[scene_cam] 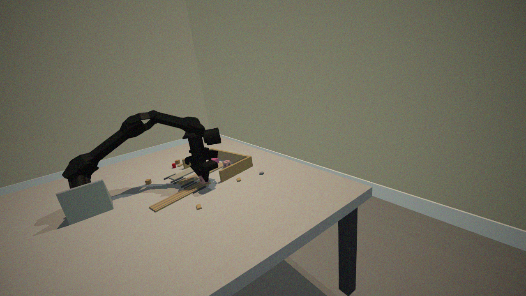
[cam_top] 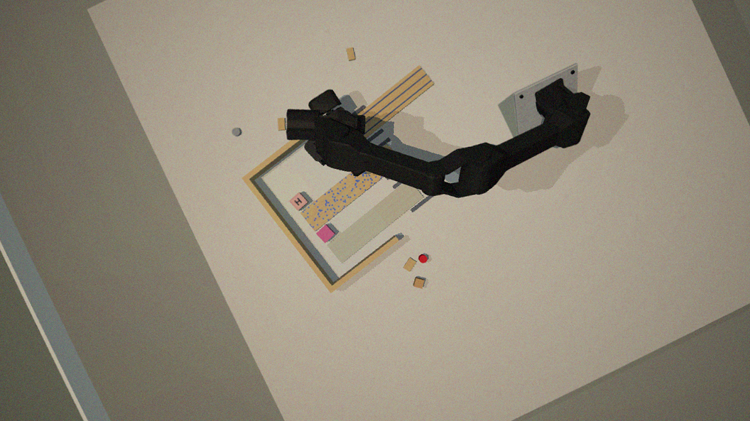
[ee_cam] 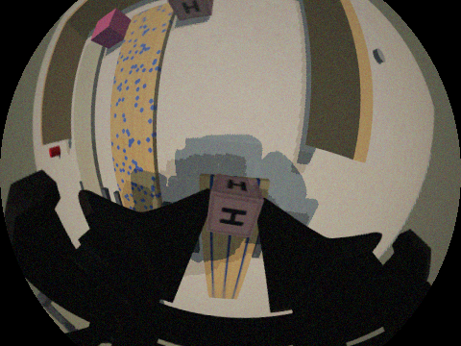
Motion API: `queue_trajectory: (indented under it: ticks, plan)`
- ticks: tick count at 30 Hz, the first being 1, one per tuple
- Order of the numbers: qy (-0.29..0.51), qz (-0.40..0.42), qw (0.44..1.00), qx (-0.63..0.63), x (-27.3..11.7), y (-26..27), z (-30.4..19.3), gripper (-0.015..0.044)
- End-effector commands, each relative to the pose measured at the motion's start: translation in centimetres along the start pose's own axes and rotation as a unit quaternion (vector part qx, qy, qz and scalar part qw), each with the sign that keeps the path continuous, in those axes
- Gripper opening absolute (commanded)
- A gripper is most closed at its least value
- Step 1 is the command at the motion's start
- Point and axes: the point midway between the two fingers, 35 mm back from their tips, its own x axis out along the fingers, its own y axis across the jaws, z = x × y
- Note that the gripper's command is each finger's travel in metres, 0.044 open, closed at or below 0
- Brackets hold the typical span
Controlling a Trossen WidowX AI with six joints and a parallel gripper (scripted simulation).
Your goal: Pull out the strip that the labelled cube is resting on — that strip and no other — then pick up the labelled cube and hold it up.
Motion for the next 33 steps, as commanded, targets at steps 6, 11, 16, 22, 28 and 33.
queue_trajectory:
  ticks: [6,11,16,22,28,33]
  plan:
    - [0.000,0.000,1.000,0.000,0.0,0.0,0.0,0.0111]
    - [0.000,0.000,1.000,0.000,-0.4,0.1,-0.3,0.0000]
    - [0.001,0.000,1.000,0.001,-1.5,0.6,-1.6,0.0000]
    - [0.001,0.001,1.000,0.002,-2.8,1.2,-3.3,0.0000]
    - [0.001,0.002,1.000,0.003,-4.0,2.0,-5.1,0.0000]
    - [0.001,0.002,1.000,0.004,-4.3,2.2,-5.8,0.0000]
